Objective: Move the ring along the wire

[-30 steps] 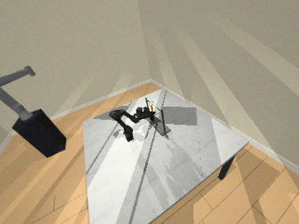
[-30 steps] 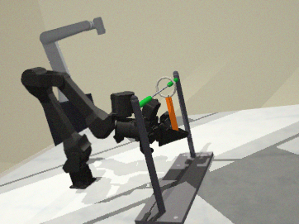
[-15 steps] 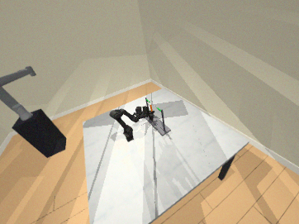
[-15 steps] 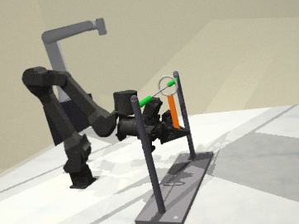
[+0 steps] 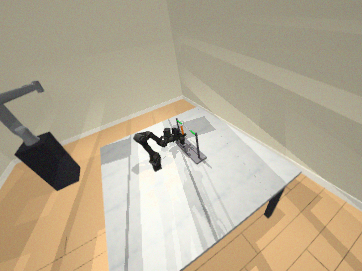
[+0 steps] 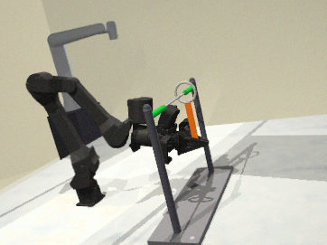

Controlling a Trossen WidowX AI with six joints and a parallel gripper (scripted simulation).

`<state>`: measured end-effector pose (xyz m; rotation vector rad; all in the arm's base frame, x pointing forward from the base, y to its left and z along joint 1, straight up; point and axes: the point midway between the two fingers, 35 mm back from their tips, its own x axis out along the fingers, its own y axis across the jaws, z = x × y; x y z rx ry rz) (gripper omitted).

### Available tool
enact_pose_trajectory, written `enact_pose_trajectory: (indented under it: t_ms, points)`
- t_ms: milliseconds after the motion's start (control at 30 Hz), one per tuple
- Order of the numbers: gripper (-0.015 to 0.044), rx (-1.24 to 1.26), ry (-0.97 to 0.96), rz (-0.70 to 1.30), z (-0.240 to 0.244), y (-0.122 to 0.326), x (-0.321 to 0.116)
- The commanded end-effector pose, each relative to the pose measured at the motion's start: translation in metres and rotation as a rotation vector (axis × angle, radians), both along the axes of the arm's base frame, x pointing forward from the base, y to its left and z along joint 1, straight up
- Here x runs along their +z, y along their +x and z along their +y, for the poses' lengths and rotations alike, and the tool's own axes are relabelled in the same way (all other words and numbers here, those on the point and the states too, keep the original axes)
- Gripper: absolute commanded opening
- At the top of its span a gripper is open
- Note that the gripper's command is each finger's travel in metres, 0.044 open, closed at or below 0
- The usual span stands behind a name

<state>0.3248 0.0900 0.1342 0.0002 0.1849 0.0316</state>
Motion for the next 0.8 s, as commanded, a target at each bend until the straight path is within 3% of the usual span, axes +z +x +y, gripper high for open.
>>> enact_pose_trajectory:
  t_ms: [0, 767]
  points:
    - [-0.015, -0.005, 0.005, 0.0, 0.004, 0.001, 0.001]
    - [-0.015, -0.009, 0.005, 0.001, 0.012, 0.0, -0.017]
